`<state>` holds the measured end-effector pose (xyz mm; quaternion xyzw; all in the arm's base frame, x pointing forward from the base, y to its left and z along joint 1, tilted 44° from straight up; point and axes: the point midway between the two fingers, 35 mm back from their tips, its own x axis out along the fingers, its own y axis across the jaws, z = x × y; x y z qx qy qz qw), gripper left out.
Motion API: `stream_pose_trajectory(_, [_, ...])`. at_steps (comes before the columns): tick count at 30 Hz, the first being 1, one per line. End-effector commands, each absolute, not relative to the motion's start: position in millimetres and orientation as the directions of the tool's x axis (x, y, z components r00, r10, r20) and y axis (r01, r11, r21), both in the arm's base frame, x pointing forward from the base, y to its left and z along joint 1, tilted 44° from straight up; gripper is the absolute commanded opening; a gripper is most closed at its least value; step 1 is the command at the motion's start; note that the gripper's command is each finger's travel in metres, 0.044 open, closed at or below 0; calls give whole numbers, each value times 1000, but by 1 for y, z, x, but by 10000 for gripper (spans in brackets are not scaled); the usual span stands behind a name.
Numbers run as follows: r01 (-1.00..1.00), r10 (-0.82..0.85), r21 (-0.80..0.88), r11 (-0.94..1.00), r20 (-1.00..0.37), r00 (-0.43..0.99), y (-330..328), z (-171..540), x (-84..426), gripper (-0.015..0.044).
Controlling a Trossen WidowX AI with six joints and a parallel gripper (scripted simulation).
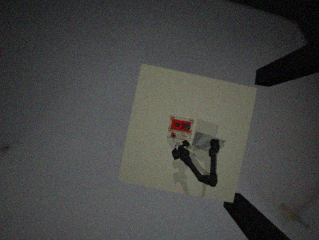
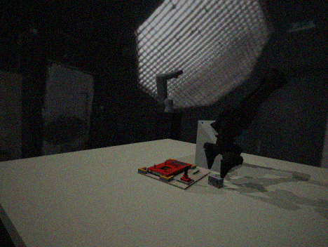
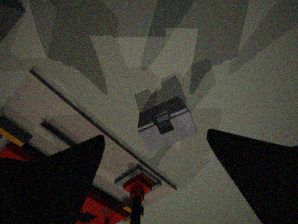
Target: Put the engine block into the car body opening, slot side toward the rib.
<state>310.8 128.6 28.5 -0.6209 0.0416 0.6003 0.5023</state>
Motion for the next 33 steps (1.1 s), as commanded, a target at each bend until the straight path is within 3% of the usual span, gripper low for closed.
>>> stream_pose_trajectory(1, [-579, 583, -601, -551, -773, 249, 126, 33, 310, 440])
stream_pose_trajectory(12, [-292, 681, -698, -654, -711, 173, 119, 49, 305, 440])
stream_pose_trajectory(33, [-287, 683, -699, -655, -710, 173, 130, 30, 323, 440])
